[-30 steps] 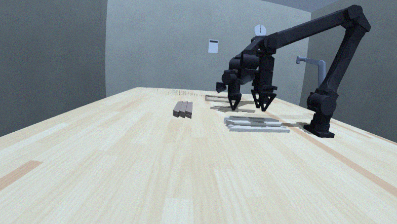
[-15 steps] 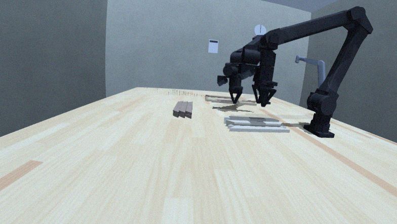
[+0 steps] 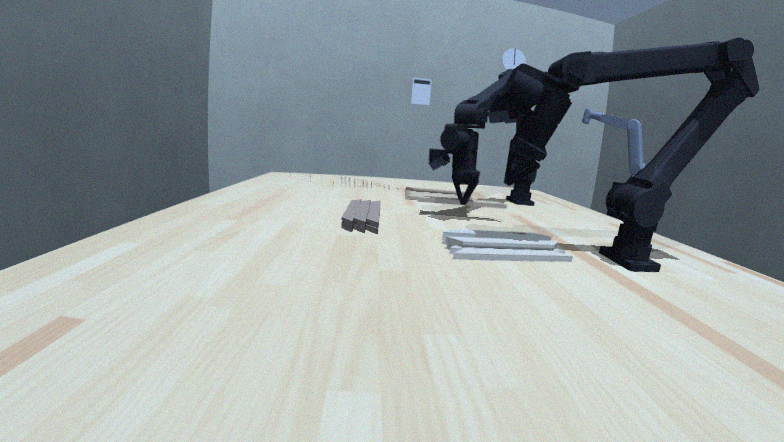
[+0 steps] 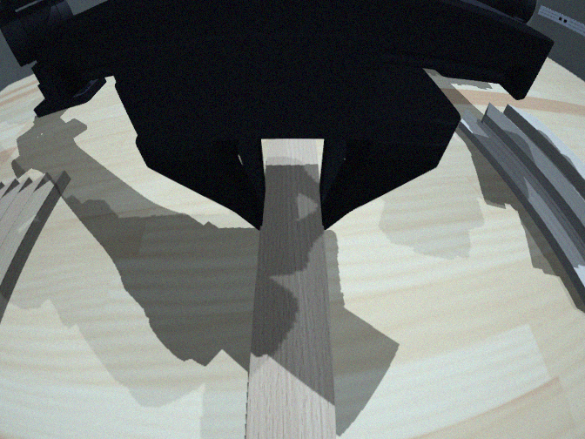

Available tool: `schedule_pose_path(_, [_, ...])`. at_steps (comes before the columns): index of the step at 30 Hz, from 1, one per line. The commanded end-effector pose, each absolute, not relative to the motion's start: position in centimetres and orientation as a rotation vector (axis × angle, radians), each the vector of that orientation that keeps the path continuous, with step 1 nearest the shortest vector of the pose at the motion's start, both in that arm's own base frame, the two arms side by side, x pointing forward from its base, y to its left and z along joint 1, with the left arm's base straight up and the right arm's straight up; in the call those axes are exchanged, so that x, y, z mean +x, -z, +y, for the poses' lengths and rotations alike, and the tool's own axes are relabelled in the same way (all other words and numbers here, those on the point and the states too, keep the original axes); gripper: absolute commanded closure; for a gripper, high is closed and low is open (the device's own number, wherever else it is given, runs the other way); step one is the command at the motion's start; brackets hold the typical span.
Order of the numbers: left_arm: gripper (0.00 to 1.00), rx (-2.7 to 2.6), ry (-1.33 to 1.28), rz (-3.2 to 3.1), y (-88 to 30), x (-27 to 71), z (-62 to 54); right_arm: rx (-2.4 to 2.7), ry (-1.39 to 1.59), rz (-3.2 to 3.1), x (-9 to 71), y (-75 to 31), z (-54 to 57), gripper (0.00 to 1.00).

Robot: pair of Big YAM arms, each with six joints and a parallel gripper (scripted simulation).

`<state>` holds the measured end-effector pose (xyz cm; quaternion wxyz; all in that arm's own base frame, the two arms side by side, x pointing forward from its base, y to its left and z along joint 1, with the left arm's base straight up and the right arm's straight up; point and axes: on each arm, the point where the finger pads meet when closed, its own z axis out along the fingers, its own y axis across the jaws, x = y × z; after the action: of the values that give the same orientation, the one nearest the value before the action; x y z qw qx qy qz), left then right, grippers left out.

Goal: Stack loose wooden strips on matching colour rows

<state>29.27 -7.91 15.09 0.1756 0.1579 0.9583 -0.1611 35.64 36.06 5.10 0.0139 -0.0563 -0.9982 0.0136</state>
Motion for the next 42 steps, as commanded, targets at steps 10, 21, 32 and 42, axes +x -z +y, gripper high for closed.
schedule_pose_path(10, [0.45,0.874,0.599,2.139,-21.0,28.3,-11.4,-0.179,0.033,-3.157,37.4,-7.5,37.9,0.79])
schedule_pose_path(21, [0.45,1.062,0.629,1.79,-23.9,25.8,-13.4,-0.066,0.034,-3.166,37.3,-8.4,29.7,0.79])
schedule_pose_path(32, [0.45,1.098,0.727,1.674,-27.9,29.9,-17.5,0.0,0.009,-3.147,36.6,-9.8,15.2,0.79])
schedule_pose_path(42, [0.45,1.174,0.843,1.561,-27.5,34.2,-23.9,-0.033,0.004,-3.157,36.7,-9.8,7.8,0.79])
